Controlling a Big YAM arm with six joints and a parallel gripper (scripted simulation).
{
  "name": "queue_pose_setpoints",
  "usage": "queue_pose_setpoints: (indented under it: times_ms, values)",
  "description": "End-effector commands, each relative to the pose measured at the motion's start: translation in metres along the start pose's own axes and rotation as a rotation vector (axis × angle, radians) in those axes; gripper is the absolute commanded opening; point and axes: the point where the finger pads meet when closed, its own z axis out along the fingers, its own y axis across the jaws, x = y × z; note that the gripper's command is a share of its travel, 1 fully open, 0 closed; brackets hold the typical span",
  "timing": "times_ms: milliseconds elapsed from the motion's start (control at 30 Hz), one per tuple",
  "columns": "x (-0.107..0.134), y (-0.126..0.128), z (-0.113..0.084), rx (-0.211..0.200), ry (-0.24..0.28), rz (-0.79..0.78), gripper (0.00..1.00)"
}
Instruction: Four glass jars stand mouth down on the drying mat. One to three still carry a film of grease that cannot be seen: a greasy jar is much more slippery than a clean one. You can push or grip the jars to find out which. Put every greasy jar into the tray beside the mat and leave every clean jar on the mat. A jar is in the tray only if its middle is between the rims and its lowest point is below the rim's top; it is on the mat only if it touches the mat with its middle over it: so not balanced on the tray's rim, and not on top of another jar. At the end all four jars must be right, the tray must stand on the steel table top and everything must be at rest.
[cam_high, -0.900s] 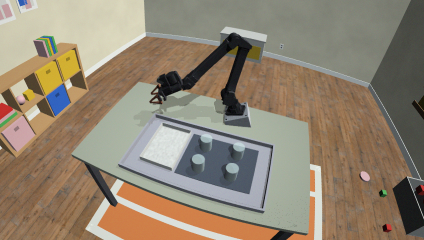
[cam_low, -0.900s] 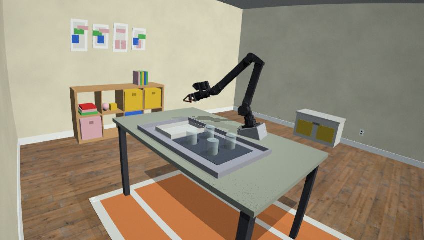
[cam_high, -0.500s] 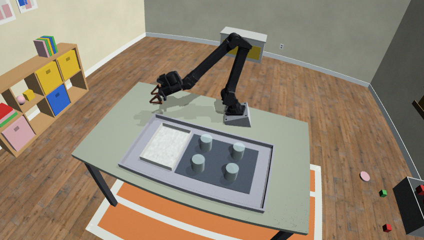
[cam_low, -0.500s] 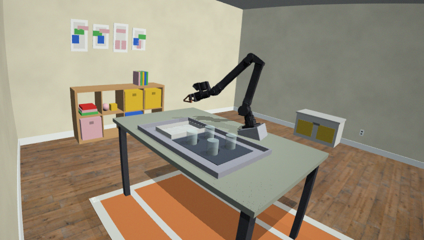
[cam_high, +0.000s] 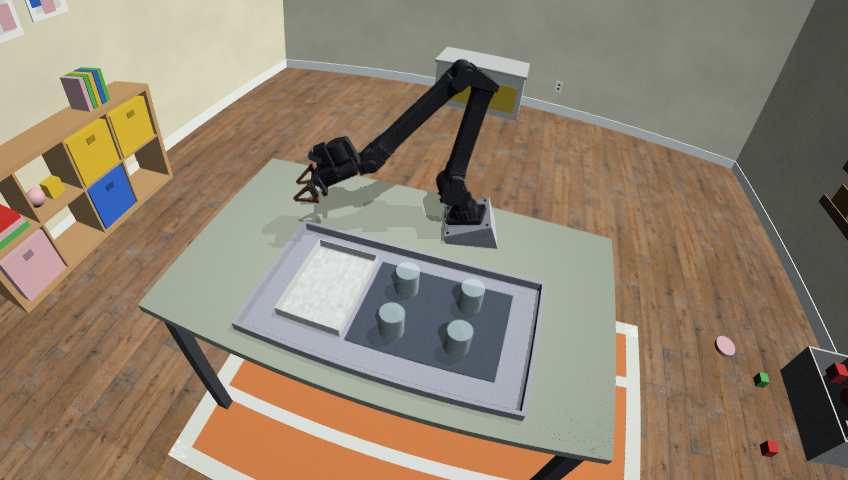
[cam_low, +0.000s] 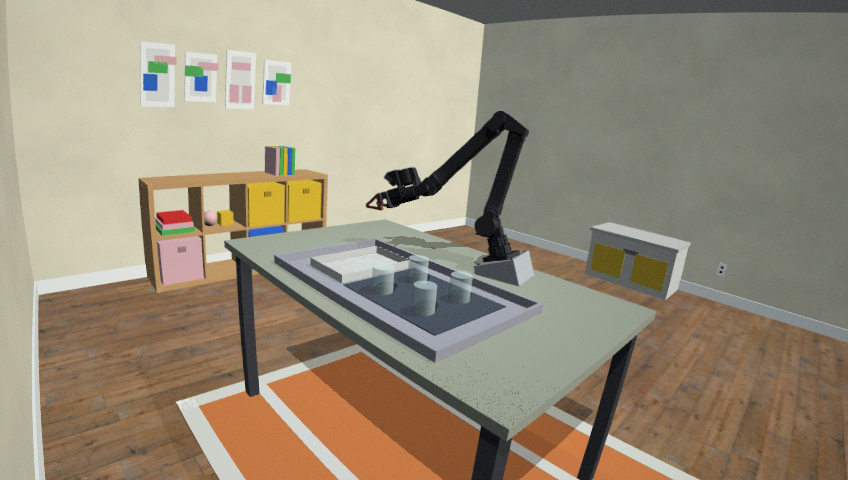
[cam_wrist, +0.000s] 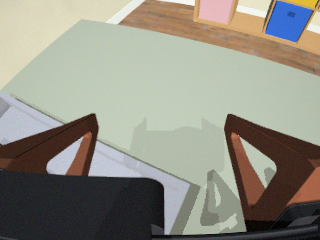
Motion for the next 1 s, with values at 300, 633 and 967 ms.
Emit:
queue_pose_setpoints:
  times_ms: [300,633,967]
  values:
    - [-0.006,0.018,-0.009,-0.033,-0.007,-0.014,1.0]
    - [-0.008,0.077,-0.037,-0.142,0.0,-0.058,1.0]
    - [-0.01,0.124,-0.06,-0.23,0.006,-0.093,1.0]
